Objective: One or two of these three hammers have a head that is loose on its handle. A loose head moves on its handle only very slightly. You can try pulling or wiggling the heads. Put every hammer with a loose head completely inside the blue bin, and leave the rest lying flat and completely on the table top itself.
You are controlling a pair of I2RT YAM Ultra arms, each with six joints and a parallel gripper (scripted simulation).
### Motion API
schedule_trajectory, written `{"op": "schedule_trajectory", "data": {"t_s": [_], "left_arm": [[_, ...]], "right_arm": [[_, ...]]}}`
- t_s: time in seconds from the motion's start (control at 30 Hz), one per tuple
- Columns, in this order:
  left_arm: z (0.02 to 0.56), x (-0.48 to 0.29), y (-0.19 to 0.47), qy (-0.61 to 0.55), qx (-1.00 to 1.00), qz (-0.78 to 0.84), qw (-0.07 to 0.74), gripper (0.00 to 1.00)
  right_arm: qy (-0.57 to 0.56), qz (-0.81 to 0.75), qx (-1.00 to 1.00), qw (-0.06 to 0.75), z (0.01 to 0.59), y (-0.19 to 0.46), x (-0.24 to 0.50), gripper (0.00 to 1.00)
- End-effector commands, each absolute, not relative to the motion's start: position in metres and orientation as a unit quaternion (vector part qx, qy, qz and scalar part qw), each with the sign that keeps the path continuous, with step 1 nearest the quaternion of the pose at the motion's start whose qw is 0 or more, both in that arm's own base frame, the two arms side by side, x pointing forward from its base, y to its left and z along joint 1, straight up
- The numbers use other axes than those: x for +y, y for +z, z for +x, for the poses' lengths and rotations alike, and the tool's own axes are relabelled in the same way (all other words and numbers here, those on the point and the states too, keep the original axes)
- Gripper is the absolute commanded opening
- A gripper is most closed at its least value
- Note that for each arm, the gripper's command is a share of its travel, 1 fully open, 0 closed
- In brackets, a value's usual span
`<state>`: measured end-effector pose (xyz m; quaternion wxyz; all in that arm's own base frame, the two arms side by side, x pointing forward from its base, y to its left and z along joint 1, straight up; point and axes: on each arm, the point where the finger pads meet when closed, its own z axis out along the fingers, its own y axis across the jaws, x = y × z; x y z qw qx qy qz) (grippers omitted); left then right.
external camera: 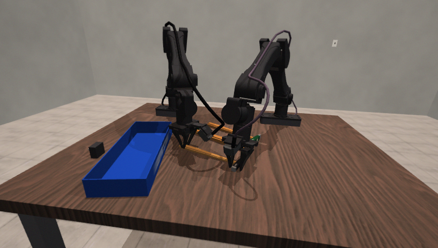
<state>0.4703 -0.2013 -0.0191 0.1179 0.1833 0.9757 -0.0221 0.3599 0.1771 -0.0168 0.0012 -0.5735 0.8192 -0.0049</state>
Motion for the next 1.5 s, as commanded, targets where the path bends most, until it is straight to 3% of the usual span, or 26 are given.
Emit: {"op": "schedule_trajectory", "data": {"t_s": [0.0,0.03,0.07,0.2,0.33,0.77,0.8,0.83,1.47], "left_arm": [[0.48,-0.204,-0.009,-0.025,0.974,0.182,0.134,0.37],[0.48,-0.204,-0.009,-0.025,0.974,0.182,0.134,0.37],[0.48,-0.204,-0.009,-0.025,0.974,0.182,0.134,0.28],[0.48,-0.204,-0.009,-0.025,0.974,0.182,0.134,0.28],[0.481,-0.205,-0.007,-0.026,0.973,0.181,0.141,0.2],[0.478,-0.202,-0.006,-0.023,0.973,0.18,0.142,0.07],[0.478,-0.202,-0.006,-0.023,0.973,0.18,0.142,0.0],[0.477,-0.202,-0.007,-0.023,0.973,0.18,0.14,0.08],[0.484,-0.173,-0.006,0.017,0.977,0.16,0.141,0.08]], "right_arm": [[-0.001,-0.574,0.819,0.005,0.361,-0.016,0.179,0.0],[-0.001,-0.574,0.819,0.005,0.361,-0.016,0.179,0.11],[-0.001,-0.574,0.819,0.005,0.361,-0.016,0.179,0.17],[-0.001,-0.574,0.819,0.005,0.361,-0.016,0.179,0.17],[-0.001,-0.574,0.819,0.005,0.361,-0.016,0.179,0.17],[-0.001,-0.574,0.819,0.005,0.361,-0.016,0.179,0.17],[-0.001,-0.574,0.819,0.005,0.361,-0.016,0.179,0.17],[-0.001,-0.574,0.819,0.005,0.361,-0.016,0.179,0.17],[-0.017,-0.567,0.823,-0.045,0.346,-0.026,0.154,0.17]]}}
